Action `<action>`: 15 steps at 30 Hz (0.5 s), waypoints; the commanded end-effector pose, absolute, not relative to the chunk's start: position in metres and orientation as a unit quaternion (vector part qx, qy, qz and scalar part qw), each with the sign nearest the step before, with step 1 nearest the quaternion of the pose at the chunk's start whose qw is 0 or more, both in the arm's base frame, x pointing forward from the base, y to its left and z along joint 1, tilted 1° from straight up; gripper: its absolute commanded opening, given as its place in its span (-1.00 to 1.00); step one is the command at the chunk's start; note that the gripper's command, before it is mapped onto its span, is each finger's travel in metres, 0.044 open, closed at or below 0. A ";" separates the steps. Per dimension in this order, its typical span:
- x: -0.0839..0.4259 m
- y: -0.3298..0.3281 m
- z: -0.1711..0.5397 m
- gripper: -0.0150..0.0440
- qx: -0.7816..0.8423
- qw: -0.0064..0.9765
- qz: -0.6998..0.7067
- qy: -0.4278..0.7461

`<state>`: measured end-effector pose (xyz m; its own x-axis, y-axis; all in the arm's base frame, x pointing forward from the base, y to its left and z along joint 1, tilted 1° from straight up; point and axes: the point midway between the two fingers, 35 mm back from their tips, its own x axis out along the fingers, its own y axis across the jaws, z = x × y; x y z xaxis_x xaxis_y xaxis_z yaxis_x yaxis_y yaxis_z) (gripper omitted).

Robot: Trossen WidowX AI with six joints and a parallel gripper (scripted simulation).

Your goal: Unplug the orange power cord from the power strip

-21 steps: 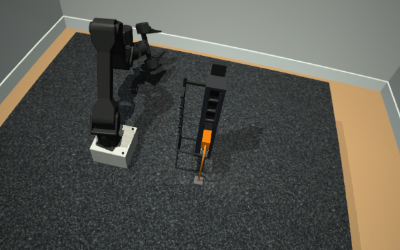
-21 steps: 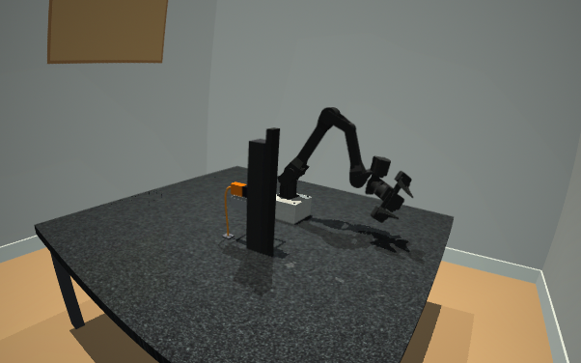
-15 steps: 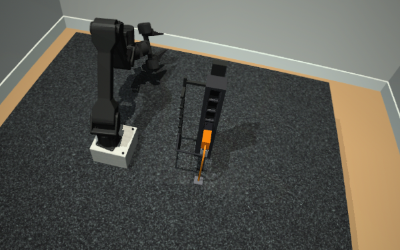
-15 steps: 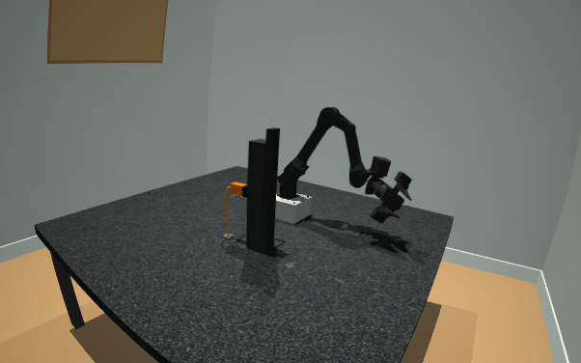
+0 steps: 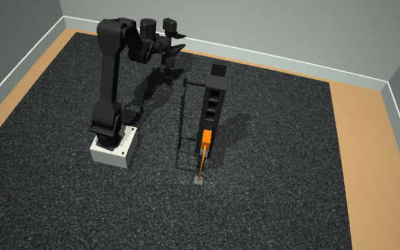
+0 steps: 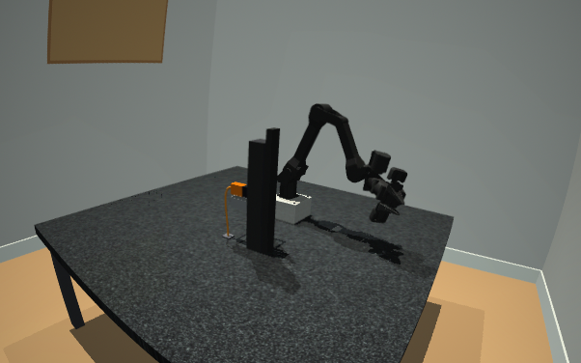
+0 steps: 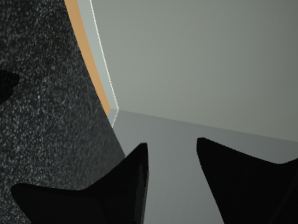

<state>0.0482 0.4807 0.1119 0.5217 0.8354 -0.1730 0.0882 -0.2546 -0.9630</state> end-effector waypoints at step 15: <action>0.162 0.479 0.171 0.05 -0.580 0.684 0.401 -0.185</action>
<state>0.1394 0.4820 0.1551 0.5947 0.7758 -0.2111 -0.2556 -0.0665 -0.9645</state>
